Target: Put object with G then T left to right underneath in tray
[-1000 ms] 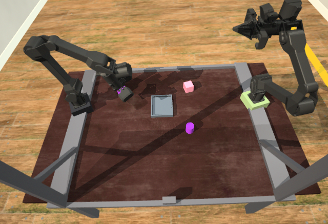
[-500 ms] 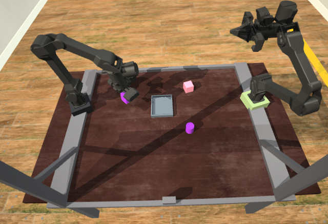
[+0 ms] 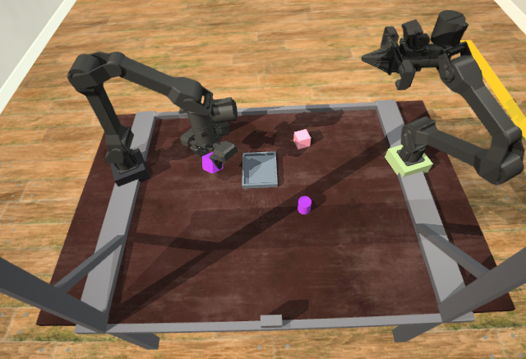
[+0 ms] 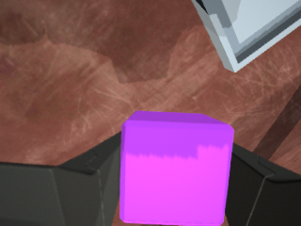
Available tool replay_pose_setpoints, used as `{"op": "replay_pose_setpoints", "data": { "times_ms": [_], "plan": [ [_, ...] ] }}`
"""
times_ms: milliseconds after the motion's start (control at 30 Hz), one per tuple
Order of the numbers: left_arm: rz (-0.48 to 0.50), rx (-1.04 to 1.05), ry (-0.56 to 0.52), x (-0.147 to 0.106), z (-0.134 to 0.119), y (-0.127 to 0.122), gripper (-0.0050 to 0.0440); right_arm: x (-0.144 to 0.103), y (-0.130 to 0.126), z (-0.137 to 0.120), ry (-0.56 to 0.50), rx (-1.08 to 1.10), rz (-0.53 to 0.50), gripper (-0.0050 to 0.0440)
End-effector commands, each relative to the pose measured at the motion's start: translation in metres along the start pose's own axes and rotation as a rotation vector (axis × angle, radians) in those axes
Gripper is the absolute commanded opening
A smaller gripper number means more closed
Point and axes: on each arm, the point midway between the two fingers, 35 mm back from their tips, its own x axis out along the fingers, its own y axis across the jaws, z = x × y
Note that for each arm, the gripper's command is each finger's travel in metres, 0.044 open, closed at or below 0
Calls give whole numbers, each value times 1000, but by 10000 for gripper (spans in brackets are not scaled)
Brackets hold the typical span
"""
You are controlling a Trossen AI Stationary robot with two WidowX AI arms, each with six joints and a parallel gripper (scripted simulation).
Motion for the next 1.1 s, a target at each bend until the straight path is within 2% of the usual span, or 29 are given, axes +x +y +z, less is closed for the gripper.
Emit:
{"op": "replay_pose_setpoints", "data": {
  "times_ms": [0, 433, 500, 1000, 1067],
  "plan": [
    [-38, -45, 46, -4, 2, -15, 171, 3, 0, -4, -8, -5, -3, -50],
    [-118, -237, 276, 0, 1, -58, 171, 16, 0, -29, -8, -5, -3, -50],
    [-118, -237, 276, 0, 1, -58, 171, 16, 0, -29, -8, -5, -3, -50],
    [-179, -484, 575, 3, 5, -107, 171, 31, 5, -61, -9, -6, -3, -50],
    [-179, -484, 575, 3, 5, -107, 171, 31, 5, -61, -9, -6, -3, -50]
  ]
}}
